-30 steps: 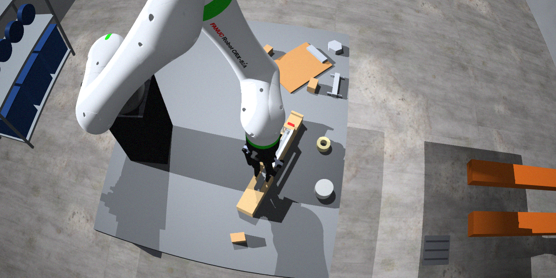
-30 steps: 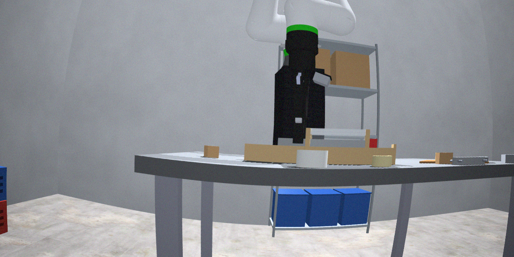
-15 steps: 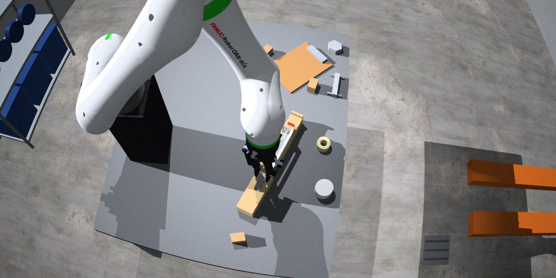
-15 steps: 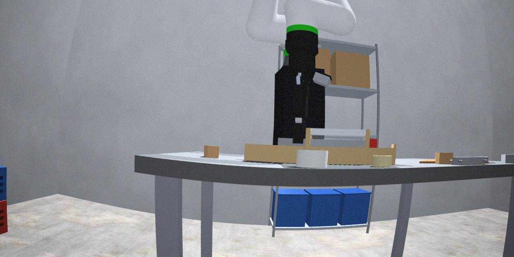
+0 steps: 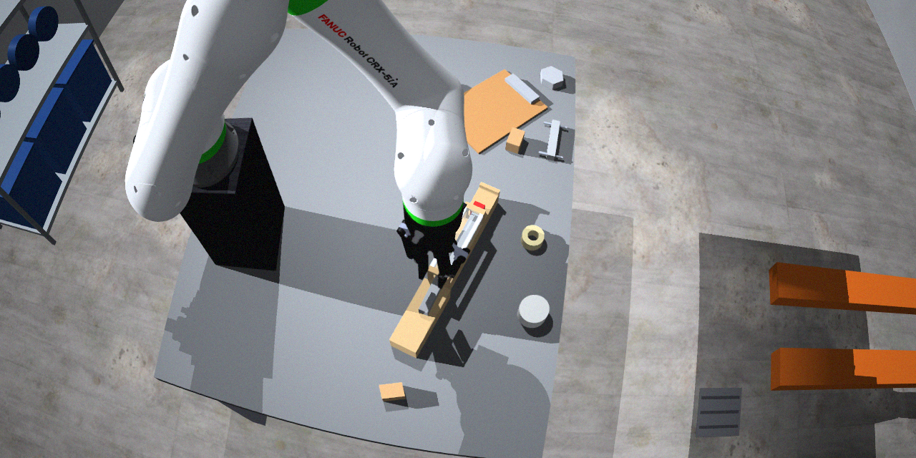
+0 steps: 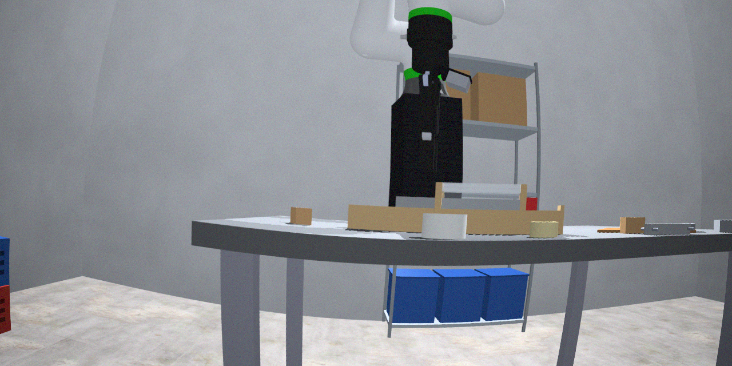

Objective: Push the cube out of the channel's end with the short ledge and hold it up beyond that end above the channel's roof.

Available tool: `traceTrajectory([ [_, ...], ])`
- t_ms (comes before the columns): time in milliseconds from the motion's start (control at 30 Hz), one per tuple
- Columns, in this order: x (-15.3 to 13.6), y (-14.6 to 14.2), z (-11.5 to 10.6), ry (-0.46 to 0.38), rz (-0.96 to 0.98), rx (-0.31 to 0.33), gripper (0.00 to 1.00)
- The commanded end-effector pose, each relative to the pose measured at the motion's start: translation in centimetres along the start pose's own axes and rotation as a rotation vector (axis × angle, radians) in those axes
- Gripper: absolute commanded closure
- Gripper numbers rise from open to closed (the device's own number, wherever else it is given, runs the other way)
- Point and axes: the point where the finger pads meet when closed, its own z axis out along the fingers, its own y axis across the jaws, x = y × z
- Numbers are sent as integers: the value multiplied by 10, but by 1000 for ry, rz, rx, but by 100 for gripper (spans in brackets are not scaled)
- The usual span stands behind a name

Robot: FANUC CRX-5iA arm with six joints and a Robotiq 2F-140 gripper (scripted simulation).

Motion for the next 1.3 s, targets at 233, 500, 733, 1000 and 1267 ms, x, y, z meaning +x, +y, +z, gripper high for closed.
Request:
traceTrajectory([
  [233, 0, 0, -4, 0, 0, -1, 70],
  [500, 0, 0, -4, 0, 0, -1, 70],
  [733, 0, 0, -4, 0, 0, -1, 70],
  [1000, -1, 1, -4, 0, 0, -1, 90],
  [1267, -71, 1, -4, 0, 0, -1, 90],
])
